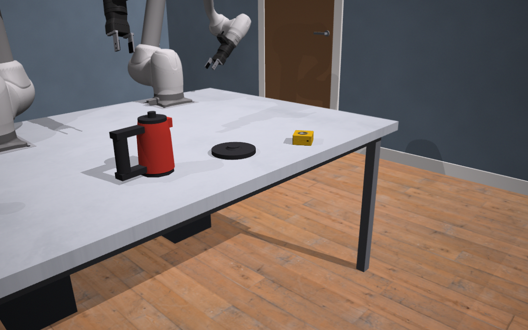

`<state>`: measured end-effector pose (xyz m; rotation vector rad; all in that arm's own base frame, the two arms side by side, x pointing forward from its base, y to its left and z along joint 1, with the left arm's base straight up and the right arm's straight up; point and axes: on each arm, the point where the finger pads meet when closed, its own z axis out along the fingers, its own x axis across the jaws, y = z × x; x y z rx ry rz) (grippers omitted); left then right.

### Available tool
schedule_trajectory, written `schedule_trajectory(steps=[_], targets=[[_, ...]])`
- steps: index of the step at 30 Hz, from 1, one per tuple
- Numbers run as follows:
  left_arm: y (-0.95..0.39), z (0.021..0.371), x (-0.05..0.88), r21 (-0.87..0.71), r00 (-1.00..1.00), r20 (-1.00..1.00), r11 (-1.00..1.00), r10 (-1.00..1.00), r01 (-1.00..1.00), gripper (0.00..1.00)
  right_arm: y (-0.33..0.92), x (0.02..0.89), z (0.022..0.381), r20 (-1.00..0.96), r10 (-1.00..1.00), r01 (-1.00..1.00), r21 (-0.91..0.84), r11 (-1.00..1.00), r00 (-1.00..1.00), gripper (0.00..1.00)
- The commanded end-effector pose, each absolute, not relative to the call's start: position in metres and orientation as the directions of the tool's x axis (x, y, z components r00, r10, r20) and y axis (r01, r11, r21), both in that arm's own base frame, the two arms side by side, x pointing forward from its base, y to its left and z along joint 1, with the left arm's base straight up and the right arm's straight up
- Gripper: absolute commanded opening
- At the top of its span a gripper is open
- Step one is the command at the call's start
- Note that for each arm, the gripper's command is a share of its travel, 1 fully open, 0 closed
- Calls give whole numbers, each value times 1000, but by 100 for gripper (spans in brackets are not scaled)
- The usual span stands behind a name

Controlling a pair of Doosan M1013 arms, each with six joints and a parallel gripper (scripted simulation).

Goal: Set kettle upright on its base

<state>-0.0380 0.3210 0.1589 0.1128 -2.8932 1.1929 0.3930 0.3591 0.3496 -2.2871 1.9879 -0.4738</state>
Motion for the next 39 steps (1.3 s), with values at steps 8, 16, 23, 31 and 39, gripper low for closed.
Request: schedule_trajectory(steps=[8,16,23,31,39], targets=[[322,159,-40,-706,-998,38,705,-58,-68,100,357,430,345,213,-931,-929,-166,-332,295,100],[322,159,-40,-706,-998,38,705,-58,-68,100,354,453,341,218,-885,-890,-113,-442,412,100],[322,159,-40,-706,-998,38,705,-58,-68,100,347,483,336,207,-808,-818,-53,-573,552,100],[322,159,-40,-706,-998,38,705,-58,-68,100,338,510,332,185,-723,-734,-8,-679,666,100],[322,159,-40,-706,-998,38,705,-58,-68,100,322,546,326,143,-586,-596,34,-802,798,100]])
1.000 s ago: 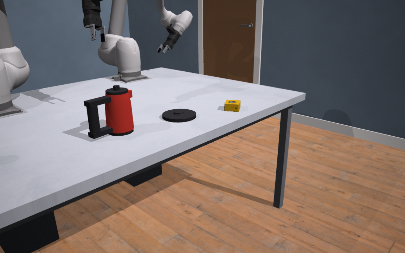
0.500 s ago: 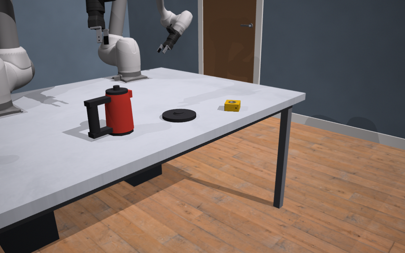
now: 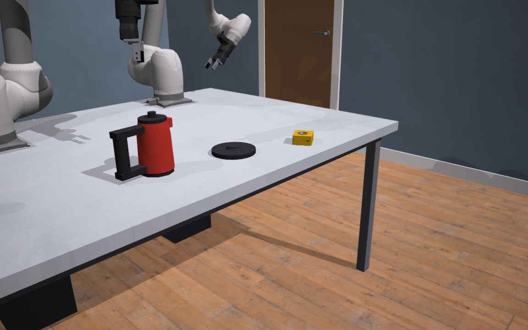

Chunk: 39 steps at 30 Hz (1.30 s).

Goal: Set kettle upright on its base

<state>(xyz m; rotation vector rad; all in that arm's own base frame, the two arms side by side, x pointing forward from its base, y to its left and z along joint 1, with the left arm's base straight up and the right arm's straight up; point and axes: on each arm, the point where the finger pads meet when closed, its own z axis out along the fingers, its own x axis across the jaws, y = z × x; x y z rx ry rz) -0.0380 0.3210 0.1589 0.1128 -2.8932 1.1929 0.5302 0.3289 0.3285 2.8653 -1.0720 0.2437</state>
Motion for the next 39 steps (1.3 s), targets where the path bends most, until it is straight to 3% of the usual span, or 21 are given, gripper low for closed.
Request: schedule_trajectory(steps=[1,19,39], targets=[[322,159,-40,-706,-998,38,705,-58,-68,100,320,551,325,137,-568,-577,37,-816,812,100],[322,159,-40,-706,-998,38,705,-58,-68,100,277,614,313,51,-266,-269,50,-962,963,100],[322,159,-40,-706,-998,38,705,-58,-68,100,235,658,304,7,-20,-20,18,-1000,1000,100]])
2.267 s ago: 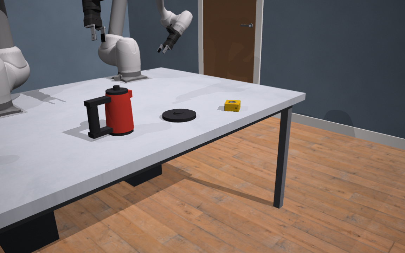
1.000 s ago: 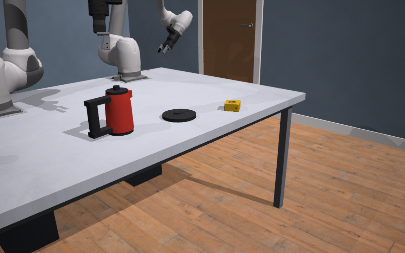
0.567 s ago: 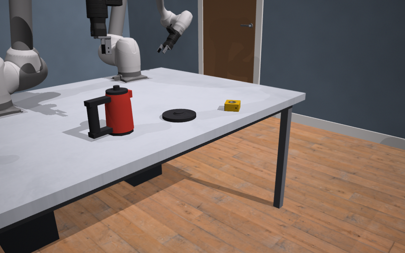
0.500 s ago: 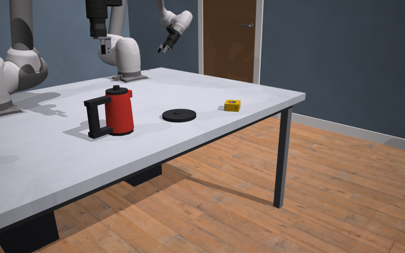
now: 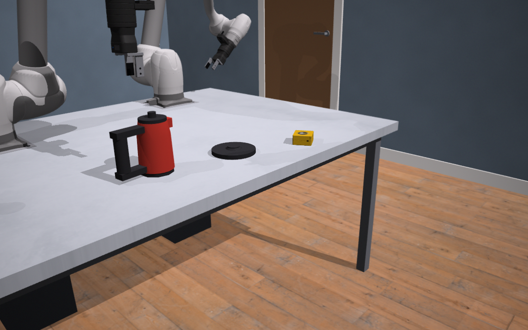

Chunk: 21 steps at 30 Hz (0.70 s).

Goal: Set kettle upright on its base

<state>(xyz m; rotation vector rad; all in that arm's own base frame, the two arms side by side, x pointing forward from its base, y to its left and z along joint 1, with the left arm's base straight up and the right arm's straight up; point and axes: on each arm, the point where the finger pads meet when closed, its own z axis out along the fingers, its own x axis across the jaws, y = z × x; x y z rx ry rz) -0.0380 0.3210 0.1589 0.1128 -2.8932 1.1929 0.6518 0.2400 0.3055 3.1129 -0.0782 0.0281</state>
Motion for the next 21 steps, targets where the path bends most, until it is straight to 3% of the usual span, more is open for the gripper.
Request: schedule_trajectory(steps=[1,21], targets=[[322,159,-40,-706,-998,38,705,-58,-68,100,235,658,304,7,-20,-20,18,-1000,1000,100],[322,159,-40,-706,-998,38,705,-58,-68,100,213,676,300,-1,88,88,-2,-996,996,100]])
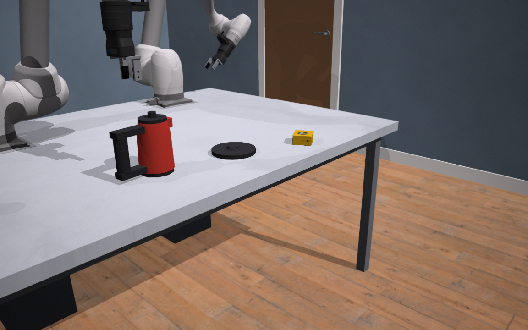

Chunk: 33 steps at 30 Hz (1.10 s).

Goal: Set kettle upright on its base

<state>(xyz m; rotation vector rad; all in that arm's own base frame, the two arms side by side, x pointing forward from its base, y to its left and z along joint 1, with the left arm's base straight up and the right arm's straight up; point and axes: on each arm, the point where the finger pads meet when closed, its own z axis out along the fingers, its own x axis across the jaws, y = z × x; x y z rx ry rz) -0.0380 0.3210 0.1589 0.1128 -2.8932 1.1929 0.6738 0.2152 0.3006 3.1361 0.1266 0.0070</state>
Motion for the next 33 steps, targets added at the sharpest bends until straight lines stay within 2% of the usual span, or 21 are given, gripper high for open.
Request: schedule_trajectory(steps=[1,33], targets=[[322,159,-40,-706,-998,38,705,-58,-68,100,213,677,300,-1,90,90,-2,-996,996,100],[322,159,-40,-706,-998,38,705,-58,-68,100,212,677,300,-2,95,95,-2,-995,995,100]])
